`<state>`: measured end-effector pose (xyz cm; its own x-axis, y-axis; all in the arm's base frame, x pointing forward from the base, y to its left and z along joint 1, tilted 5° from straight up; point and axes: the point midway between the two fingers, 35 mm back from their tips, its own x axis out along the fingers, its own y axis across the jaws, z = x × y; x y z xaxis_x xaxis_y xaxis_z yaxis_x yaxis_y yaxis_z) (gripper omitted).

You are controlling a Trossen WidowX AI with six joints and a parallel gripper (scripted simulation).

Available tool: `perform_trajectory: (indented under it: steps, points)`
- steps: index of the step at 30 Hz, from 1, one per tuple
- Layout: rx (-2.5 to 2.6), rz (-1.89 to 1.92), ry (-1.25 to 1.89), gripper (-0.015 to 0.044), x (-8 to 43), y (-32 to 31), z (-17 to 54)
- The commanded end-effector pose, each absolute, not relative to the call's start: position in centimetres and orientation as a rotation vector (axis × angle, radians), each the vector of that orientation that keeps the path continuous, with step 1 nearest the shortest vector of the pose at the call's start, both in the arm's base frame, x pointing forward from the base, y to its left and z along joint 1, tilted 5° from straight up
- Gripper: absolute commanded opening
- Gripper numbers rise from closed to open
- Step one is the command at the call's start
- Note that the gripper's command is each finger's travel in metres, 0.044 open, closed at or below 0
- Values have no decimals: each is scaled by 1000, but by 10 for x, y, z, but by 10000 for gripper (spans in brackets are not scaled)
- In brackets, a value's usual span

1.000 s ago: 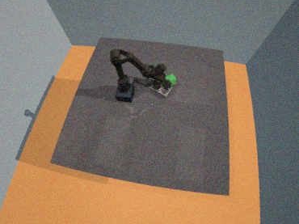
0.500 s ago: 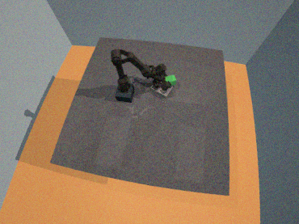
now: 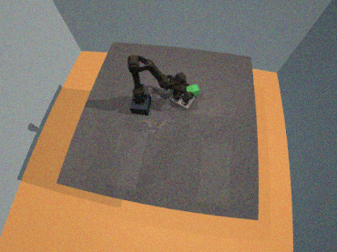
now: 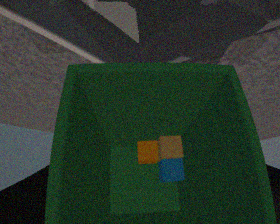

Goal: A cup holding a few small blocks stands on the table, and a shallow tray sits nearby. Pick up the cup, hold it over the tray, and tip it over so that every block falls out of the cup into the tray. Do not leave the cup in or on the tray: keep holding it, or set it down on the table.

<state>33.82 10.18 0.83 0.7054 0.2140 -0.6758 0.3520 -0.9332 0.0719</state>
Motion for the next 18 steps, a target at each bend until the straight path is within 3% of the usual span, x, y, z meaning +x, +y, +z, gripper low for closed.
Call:
perform_trajectory:
  steps: [1,18]
  points:
    - [2745,-992,448,0,340,102,7]
    - [2819,-814,449,0,340,102,6]
